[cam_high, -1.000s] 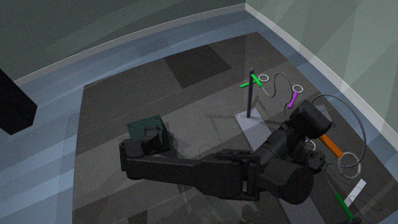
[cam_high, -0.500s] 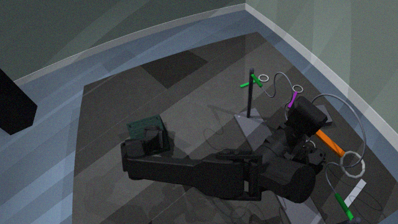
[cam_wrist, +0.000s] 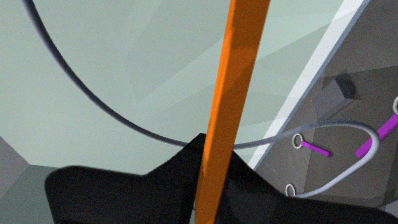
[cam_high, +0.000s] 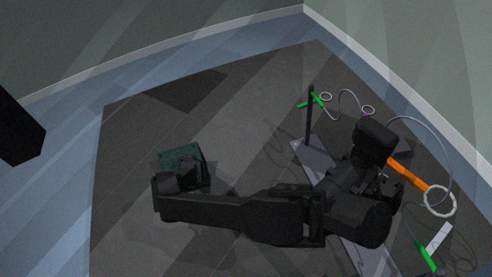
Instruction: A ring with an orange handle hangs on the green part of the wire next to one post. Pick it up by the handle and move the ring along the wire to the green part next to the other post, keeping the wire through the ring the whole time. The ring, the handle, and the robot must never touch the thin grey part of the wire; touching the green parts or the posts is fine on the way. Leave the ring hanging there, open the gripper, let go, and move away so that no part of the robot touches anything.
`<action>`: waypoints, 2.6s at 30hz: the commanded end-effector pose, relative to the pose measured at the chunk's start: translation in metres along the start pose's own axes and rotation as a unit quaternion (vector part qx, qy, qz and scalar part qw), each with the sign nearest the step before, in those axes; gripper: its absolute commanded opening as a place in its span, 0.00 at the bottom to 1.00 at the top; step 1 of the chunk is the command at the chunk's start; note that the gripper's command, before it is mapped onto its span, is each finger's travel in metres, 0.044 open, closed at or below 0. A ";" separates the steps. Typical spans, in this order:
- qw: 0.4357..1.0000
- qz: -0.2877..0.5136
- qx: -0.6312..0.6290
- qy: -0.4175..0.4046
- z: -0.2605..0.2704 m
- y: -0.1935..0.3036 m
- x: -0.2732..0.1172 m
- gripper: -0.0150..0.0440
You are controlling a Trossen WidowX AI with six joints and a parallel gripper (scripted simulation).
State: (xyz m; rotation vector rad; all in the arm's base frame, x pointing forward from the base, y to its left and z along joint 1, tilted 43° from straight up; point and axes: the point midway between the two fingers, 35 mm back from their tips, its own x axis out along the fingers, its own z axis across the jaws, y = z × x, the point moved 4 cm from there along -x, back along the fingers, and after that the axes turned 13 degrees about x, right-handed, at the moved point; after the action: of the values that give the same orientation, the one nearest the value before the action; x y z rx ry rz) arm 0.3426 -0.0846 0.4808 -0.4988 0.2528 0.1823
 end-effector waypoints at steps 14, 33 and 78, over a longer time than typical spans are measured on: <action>0.995 -0.016 -0.089 0.032 -0.002 -0.002 -0.001 0.00; 0.977 -0.034 -0.198 0.077 -0.008 -0.005 -0.001 0.00; 0.875 -0.082 -0.443 0.176 -0.021 -0.017 -0.003 0.00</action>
State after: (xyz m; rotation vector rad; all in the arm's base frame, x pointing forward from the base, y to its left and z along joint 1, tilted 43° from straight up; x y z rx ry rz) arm 0.3417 -0.1096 0.4708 -1.4408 0.4797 0.0365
